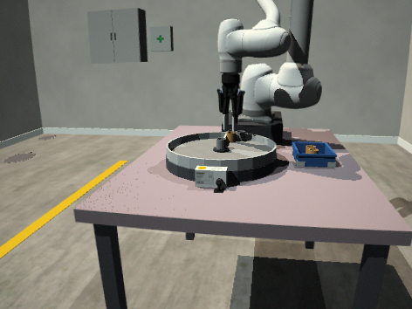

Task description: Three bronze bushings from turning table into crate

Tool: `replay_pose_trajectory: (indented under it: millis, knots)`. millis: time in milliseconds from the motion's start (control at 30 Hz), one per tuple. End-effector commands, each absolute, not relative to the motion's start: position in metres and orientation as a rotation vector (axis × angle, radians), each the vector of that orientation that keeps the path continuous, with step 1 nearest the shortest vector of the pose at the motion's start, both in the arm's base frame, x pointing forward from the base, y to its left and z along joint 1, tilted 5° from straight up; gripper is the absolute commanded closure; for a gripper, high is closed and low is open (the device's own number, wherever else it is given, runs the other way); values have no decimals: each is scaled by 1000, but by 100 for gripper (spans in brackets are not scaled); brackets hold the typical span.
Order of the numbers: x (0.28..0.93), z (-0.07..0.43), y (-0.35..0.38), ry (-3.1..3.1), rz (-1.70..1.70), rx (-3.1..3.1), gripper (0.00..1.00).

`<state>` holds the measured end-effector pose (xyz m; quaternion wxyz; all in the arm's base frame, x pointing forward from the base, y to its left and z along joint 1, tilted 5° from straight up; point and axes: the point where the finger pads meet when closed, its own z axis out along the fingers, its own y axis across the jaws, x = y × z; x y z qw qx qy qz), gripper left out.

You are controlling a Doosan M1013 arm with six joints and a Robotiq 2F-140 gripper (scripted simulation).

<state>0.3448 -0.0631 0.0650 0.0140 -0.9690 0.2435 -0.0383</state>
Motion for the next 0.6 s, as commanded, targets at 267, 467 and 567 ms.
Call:
replay_pose_trajectory:
  millis: [267, 467, 567]
  knots:
    - [345, 65, -63, 758, -119, -3017, 72]
    - [345, 62, -63, 758, -119, -3017, 72]
    - [345, 58, -63, 758, -119, -3017, 72]
